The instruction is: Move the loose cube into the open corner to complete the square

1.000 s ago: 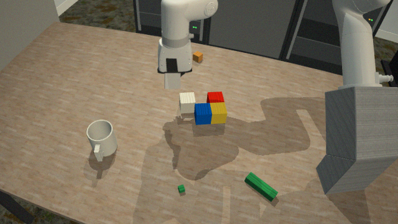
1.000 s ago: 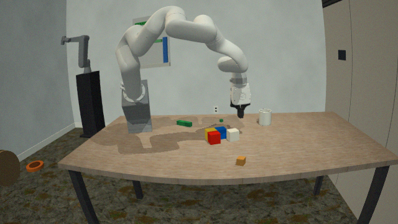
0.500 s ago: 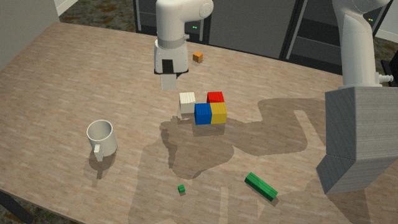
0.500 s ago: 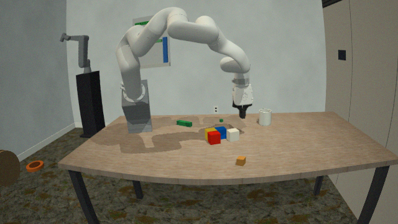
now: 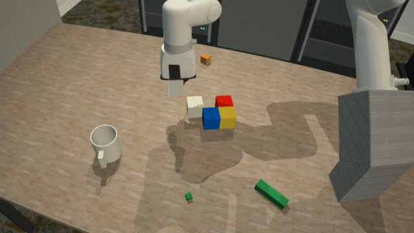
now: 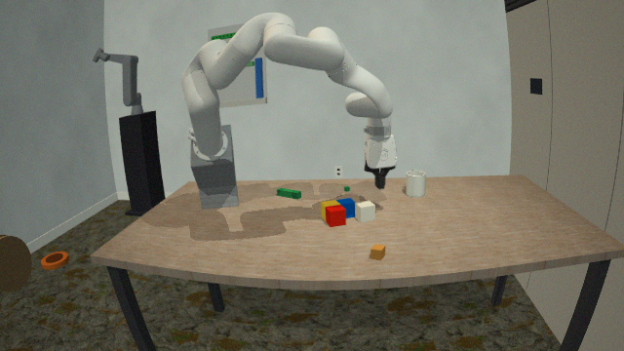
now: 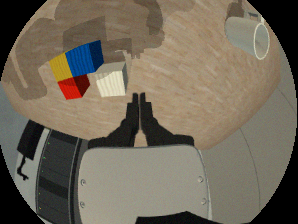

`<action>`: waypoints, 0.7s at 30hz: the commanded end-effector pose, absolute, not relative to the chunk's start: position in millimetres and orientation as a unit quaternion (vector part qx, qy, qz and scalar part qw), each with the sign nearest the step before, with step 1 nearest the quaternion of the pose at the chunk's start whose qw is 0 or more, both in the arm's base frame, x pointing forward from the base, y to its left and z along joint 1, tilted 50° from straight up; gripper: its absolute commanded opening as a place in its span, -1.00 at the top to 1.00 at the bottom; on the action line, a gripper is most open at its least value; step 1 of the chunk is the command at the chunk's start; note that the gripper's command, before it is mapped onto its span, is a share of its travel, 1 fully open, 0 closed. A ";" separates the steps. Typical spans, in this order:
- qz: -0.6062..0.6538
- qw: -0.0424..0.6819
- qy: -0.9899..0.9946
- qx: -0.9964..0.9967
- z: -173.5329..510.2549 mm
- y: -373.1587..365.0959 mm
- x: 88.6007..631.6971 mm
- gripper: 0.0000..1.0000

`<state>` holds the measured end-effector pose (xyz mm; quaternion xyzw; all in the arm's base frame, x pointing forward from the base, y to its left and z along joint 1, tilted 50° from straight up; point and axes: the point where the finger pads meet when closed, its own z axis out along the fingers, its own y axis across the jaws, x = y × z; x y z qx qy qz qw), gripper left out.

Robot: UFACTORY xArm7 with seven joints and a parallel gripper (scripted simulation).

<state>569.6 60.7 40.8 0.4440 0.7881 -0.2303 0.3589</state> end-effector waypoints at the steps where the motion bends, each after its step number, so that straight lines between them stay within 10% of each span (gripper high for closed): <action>1: -0.228 0.359 0.789 0.443 35.6 57.2 573.6 1.00; 21: -0.228 0.359 0.789 0.443 5.0 24.7 591.3 1.00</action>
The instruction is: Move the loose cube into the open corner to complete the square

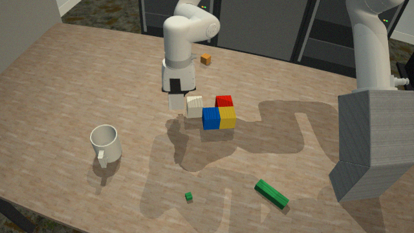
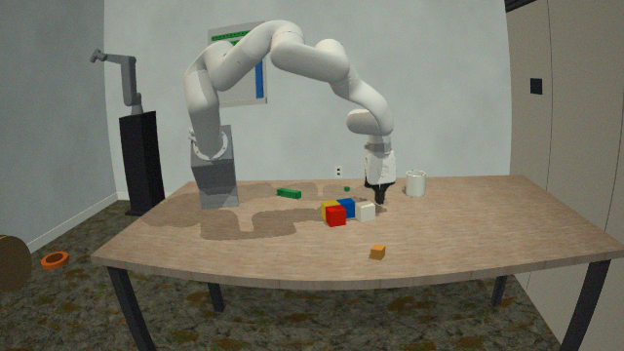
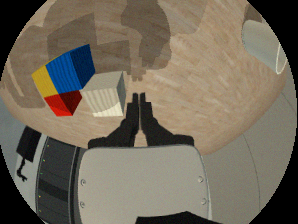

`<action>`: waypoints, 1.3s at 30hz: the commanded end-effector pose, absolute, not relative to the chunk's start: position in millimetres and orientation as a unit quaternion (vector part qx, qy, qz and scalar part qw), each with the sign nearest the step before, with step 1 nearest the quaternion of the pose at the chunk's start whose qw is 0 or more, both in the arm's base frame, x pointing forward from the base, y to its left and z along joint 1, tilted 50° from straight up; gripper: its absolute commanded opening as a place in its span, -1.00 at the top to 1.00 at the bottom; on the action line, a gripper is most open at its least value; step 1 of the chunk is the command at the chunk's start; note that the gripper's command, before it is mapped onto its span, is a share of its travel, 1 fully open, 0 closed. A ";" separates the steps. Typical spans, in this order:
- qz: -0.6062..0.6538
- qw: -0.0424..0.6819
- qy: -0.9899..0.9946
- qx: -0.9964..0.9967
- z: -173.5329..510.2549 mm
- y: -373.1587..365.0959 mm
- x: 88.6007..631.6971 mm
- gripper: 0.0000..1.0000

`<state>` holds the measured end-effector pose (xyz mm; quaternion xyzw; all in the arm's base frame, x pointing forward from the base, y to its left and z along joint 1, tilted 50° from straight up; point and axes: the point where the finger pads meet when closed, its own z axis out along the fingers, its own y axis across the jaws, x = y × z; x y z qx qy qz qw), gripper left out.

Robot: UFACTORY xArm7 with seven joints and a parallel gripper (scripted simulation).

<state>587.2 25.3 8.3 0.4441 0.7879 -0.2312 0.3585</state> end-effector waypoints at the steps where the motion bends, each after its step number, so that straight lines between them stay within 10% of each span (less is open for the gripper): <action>1: -0.228 0.359 0.789 0.443 3.1 22.8 592.3 1.00; 39: -0.228 0.359 0.789 0.443 -16.2 2.2 603.5 1.00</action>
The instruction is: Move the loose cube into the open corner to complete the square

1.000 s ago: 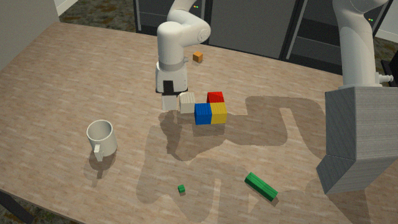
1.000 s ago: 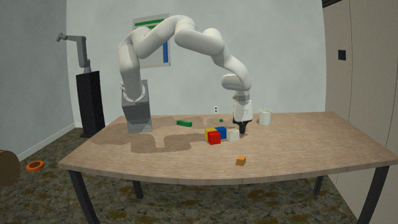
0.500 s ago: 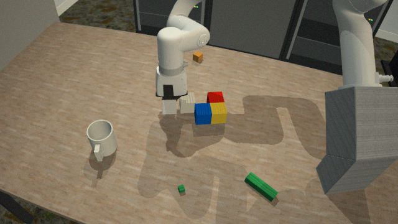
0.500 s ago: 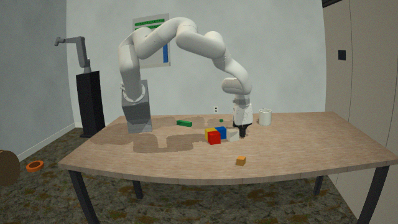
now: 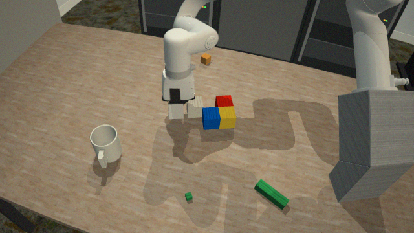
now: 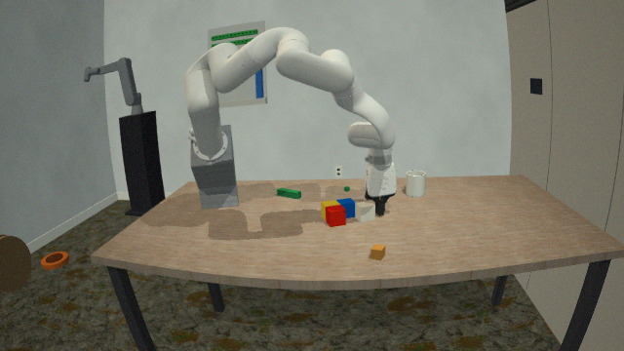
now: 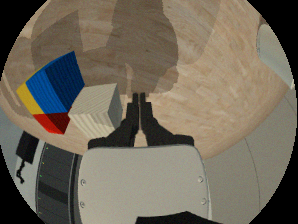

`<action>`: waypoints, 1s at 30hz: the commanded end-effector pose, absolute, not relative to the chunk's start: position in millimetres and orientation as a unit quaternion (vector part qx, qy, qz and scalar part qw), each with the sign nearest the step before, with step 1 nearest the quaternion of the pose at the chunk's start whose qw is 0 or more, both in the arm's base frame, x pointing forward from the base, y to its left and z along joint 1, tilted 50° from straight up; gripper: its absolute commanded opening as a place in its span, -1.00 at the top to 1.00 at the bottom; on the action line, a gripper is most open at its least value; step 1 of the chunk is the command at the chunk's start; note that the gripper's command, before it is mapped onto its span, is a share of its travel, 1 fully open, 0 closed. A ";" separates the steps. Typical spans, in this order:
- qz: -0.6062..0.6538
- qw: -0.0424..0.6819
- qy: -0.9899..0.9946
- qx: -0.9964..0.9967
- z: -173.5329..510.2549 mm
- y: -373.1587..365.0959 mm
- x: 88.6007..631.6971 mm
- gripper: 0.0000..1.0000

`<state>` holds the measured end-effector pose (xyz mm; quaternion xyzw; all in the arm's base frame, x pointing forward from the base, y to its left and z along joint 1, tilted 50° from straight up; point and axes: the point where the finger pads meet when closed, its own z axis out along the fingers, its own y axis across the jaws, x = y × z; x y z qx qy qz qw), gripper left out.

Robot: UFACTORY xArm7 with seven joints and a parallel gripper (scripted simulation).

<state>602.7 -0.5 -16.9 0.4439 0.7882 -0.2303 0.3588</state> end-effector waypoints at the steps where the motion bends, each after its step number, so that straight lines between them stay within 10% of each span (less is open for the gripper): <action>1: -0.228 0.359 0.789 0.443 -16.2 2.2 603.5 1.00; 30: -0.228 0.359 0.789 0.443 -16.5 -0.4 598.3 1.00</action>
